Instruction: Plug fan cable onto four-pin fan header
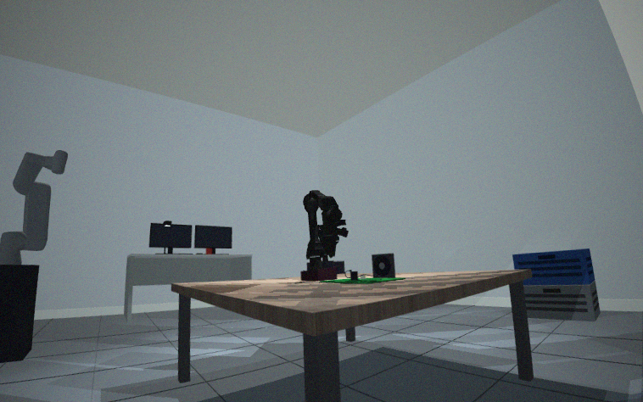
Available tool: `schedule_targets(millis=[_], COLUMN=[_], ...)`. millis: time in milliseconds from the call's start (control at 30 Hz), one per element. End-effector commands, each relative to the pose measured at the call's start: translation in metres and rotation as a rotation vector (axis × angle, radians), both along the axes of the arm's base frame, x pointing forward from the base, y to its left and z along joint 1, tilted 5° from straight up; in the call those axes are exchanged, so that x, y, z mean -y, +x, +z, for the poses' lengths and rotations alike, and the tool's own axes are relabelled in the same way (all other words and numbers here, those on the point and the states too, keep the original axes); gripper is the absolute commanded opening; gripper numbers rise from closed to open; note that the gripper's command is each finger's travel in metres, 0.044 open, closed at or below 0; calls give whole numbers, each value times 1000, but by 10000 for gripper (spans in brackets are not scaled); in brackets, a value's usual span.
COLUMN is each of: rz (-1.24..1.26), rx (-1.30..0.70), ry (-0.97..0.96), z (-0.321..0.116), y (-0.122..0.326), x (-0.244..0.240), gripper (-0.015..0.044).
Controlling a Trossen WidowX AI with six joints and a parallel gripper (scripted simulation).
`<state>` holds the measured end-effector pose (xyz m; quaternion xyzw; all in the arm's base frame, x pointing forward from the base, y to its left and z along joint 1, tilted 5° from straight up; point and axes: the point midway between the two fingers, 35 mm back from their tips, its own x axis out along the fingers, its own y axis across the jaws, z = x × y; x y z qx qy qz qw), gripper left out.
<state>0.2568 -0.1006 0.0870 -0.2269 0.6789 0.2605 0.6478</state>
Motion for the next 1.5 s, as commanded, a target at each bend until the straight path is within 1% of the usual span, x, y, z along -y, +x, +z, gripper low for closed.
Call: schedule_targets(millis=[0, 33, 67, 233, 333, 500, 567, 733, 867, 1033, 1100, 1467], rz=[-33, -35, -11, -13, -22, -52, -67, -69, -69, -69, -69, -69], rx=[15, 16, 6, 7, 11, 24, 22, 21, 22, 21, 21, 21], ry=[-91, -95, -37, -39, -51, -80, -87, -88, -88, -88, -88, -88], z=[12, 12, 5, 7, 16, 40, 45, 46, 24, -37, -52, -58], y=[5, 5, 2, 6, 26, 69, 77, 78, 80, 78, 75, 74], x=[1, 1, 0, -2, -16, -60, -72, -73, -72, -68, -68, -67], gripper=[440, 440, 440, 440, 440, 440, 440, 440, 440, 440, 440, 440])
